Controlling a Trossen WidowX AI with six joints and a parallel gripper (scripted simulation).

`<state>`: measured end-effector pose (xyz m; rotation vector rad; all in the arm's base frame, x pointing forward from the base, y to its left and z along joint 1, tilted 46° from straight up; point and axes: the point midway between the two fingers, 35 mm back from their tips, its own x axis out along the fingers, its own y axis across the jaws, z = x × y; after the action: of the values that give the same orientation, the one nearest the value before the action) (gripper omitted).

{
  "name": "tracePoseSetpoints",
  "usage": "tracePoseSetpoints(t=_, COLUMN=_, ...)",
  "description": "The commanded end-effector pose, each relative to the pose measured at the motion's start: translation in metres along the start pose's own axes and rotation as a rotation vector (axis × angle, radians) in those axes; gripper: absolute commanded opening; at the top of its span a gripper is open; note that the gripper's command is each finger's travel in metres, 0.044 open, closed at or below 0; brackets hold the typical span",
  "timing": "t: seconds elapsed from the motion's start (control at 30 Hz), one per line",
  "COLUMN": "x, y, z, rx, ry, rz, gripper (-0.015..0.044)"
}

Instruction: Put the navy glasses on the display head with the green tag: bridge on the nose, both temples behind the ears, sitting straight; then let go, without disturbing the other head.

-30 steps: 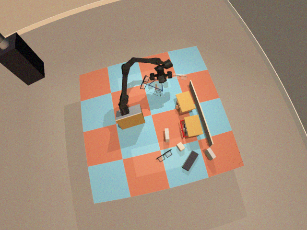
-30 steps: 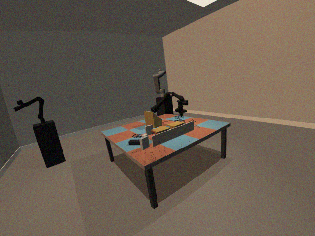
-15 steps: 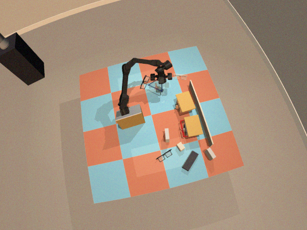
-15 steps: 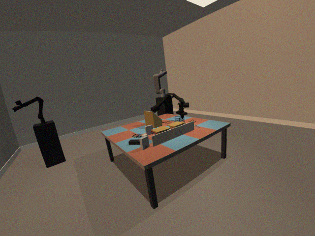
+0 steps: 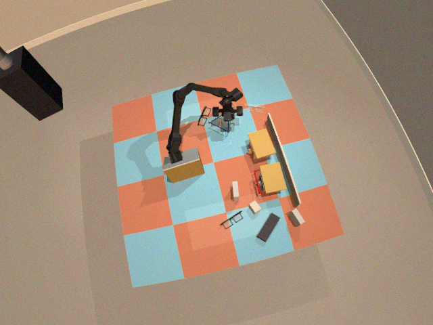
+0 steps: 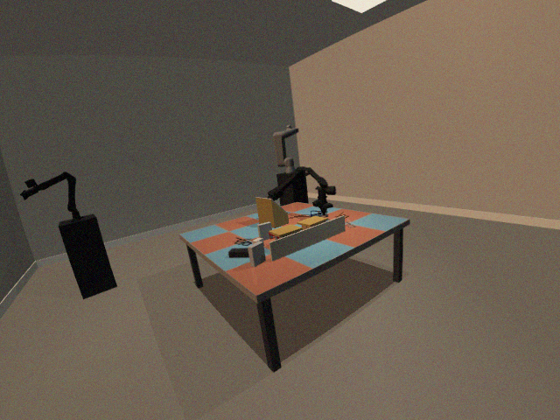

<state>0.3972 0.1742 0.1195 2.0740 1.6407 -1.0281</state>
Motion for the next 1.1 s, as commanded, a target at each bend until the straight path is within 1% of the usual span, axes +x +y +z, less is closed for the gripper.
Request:
tracePoseSetpoints(t=0.0, x=0.001, y=0.004, z=0.005, rx=-0.001, ry=-0.003, rz=0.005, gripper=0.0000)
tracePoseSetpoints(t=1.07, x=0.001, y=0.018, z=0.034, rx=-0.001, ry=-0.005, rz=0.005, gripper=0.0000)
